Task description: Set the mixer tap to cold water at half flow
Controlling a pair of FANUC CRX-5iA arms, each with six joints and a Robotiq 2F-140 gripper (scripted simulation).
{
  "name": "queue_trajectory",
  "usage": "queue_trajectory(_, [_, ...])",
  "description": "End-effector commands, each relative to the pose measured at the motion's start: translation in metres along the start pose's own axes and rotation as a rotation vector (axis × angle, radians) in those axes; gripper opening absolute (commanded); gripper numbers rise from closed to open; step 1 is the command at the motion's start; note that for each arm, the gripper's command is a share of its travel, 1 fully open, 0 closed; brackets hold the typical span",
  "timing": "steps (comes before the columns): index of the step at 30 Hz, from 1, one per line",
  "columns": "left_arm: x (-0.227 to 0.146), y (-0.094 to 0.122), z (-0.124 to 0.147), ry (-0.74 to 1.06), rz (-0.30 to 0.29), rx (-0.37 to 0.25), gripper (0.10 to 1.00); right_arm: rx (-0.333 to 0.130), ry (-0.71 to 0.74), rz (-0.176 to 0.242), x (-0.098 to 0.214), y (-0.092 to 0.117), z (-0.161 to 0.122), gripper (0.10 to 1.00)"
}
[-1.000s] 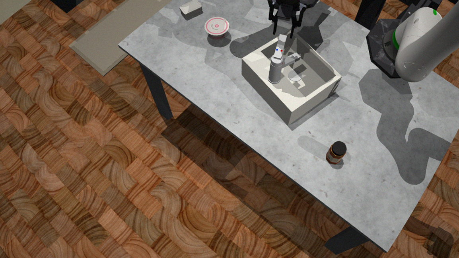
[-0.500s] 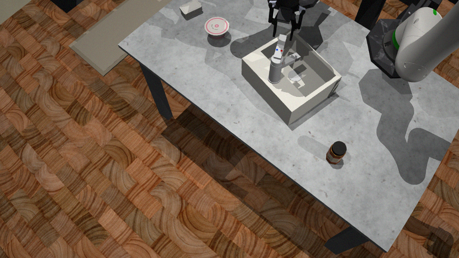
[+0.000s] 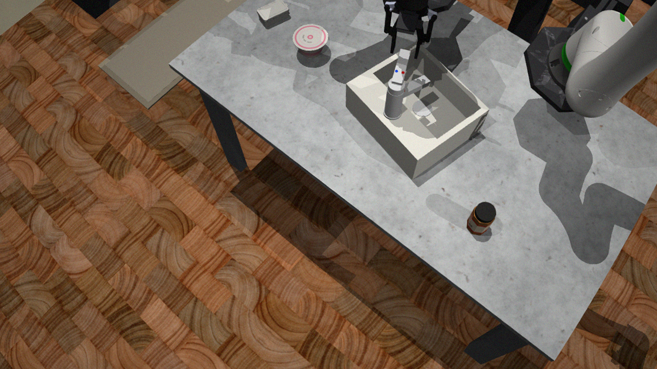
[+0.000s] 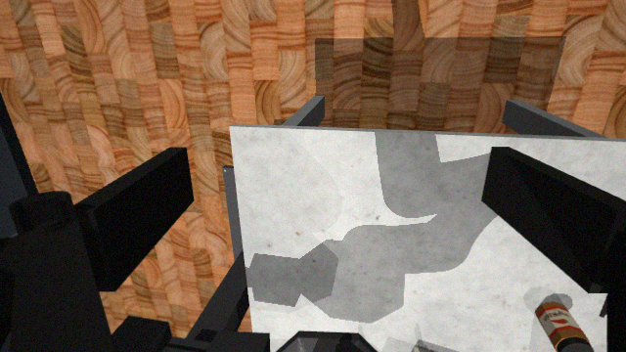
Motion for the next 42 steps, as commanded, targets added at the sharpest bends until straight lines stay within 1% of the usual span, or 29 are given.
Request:
queue_trajectory(1, [0.000, 0.001, 0.000, 0.000, 0.000, 0.002, 1.000, 0.001, 0.000, 0.000, 0.000, 0.000, 0.000, 0.455])
queue_trajectory(20, [0.000, 0.001, 0.000, 0.000, 0.000, 0.002, 1.000, 0.001, 0.000, 0.000, 0.000, -0.002, 0.000, 0.455])
queue_trajectory(32, [0.000, 0.001, 0.000, 0.000, 0.000, 0.002, 1.000, 0.001, 0.000, 0.000, 0.000, -0.013, 0.000, 0.455])
queue_trajectory(42, [0.000, 0.001, 0.000, 0.000, 0.000, 0.002, 1.000, 0.001, 0.000, 0.000, 0.000, -0.028, 0.000, 0.455])
Point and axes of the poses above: on each arm, the point where the finger pads meet when closed, its own y axis back along the fingers, its own x axis across the jaws, z = x × y, the point moved 6 cm from there along y, back along the fingers, and after that the axes turned 4 degrees about -y, right-handed, at the moved point
